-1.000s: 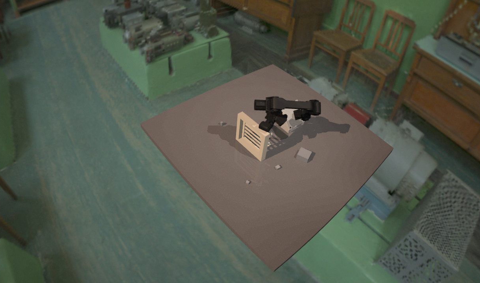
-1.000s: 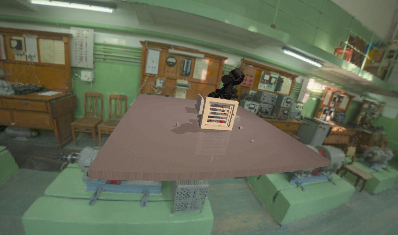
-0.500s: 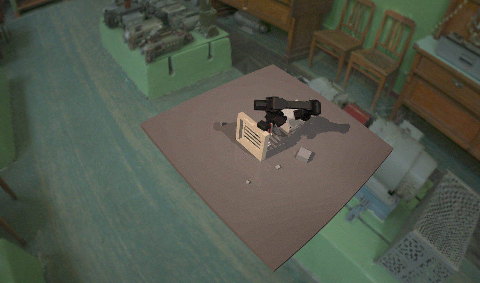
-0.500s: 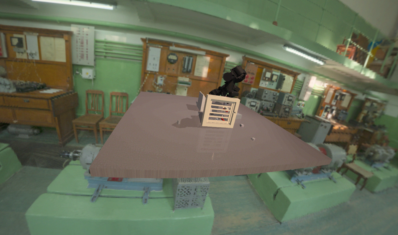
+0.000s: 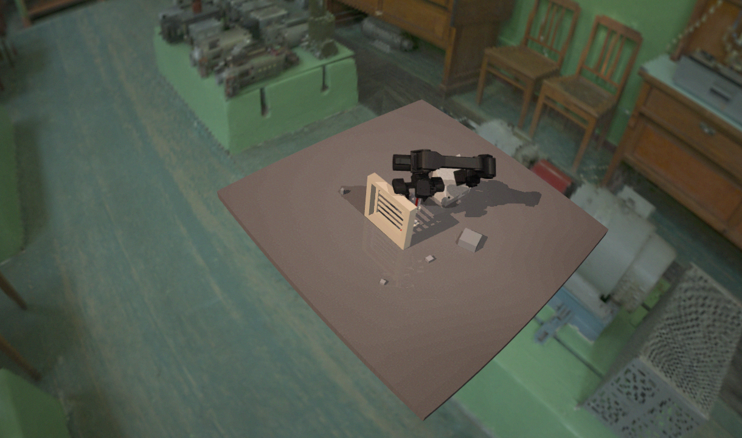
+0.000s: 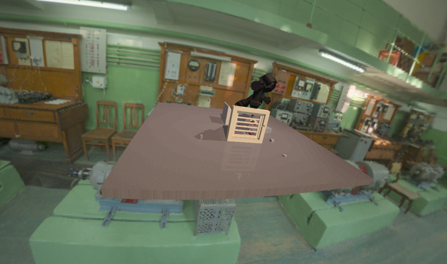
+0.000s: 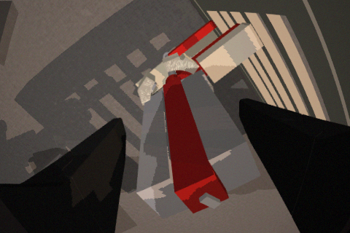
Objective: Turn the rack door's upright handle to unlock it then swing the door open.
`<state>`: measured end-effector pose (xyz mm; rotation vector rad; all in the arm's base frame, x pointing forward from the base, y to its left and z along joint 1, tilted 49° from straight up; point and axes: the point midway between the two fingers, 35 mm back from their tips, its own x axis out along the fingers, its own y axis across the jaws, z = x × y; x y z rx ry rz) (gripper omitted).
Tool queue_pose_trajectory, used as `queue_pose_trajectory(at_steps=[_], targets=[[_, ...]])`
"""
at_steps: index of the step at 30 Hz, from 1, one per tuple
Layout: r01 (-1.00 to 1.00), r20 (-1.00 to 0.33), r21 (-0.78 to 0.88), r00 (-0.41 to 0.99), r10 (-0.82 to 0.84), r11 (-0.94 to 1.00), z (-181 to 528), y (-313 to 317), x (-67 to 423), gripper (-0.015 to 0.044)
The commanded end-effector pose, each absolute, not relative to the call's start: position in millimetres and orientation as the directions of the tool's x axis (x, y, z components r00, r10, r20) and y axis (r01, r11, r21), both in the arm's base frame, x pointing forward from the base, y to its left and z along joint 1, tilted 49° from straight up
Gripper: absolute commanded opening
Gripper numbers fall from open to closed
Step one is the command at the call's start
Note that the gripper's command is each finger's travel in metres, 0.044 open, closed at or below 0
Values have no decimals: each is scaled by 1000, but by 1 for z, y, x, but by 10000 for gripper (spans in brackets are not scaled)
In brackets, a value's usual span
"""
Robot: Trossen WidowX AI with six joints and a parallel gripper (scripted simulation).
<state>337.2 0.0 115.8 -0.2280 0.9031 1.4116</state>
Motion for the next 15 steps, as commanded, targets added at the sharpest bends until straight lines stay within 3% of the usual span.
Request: queue_pose_trajectory(at_steps=[1,15], targets=[[-803,-657,496,-99,747,330,116,0,337,292],[-242,-657,745,-99,747,622,116,0,337,292]])
